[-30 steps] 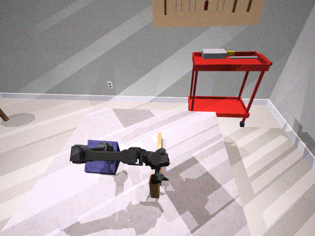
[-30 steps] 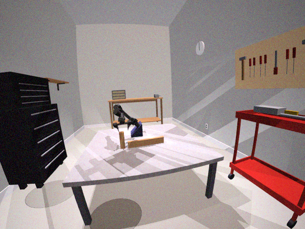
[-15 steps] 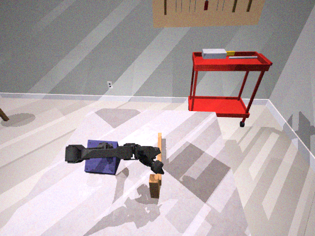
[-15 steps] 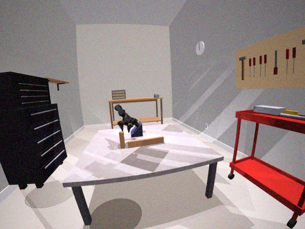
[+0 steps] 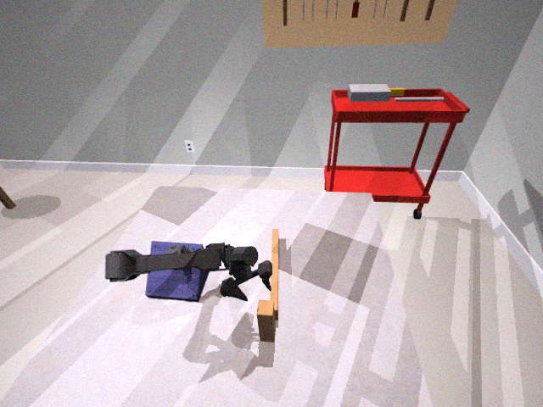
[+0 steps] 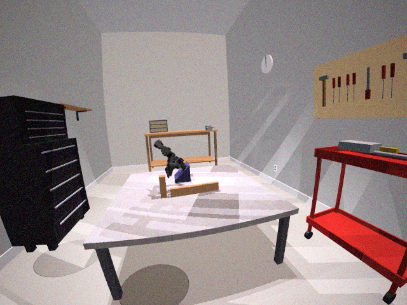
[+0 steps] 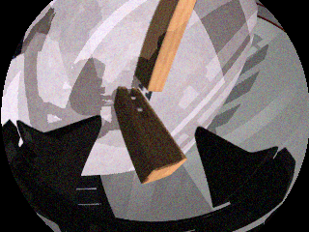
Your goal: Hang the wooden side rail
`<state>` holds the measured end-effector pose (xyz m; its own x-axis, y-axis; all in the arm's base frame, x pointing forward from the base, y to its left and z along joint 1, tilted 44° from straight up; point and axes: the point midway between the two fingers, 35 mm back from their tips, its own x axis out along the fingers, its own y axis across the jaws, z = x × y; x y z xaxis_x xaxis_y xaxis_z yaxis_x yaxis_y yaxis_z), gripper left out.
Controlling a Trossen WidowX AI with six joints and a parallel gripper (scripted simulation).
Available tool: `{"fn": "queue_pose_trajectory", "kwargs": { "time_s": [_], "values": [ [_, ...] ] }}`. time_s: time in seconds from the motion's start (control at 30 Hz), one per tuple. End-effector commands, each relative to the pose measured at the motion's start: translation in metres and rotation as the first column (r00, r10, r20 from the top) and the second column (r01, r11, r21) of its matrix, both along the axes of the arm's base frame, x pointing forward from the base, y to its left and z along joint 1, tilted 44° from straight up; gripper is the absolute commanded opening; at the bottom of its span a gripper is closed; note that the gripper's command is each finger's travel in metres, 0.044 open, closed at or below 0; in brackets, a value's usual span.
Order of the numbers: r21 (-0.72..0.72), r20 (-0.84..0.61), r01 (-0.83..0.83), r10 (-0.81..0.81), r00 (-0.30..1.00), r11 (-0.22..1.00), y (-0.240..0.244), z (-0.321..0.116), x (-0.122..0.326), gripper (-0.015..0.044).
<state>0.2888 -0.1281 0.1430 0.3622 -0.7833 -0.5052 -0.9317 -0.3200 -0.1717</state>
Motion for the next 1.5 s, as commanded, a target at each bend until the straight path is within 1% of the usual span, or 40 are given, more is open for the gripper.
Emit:
{"fn": "queue_pose_trajectory", "kwargs": {
  "time_s": [0.0,1.1,1.27,1.47],
  "values": [
    [-0.23,-0.609,-0.342,0.14,0.78,0.911,-0.003,-0.018,-0.047,0.044],
    [-0.227,-0.607,-0.338,0.139,0.782,0.913,-0.003,-0.018,-0.046,0.044],
    [-0.156,-0.551,-0.222,0.102,0.829,0.963,0.001,-0.012,-0.027,0.044],
    [-0.073,-0.485,-0.026,-0.013,0.875,0.997,0.006,-0.005,-0.006,0.044]
  ]
}}
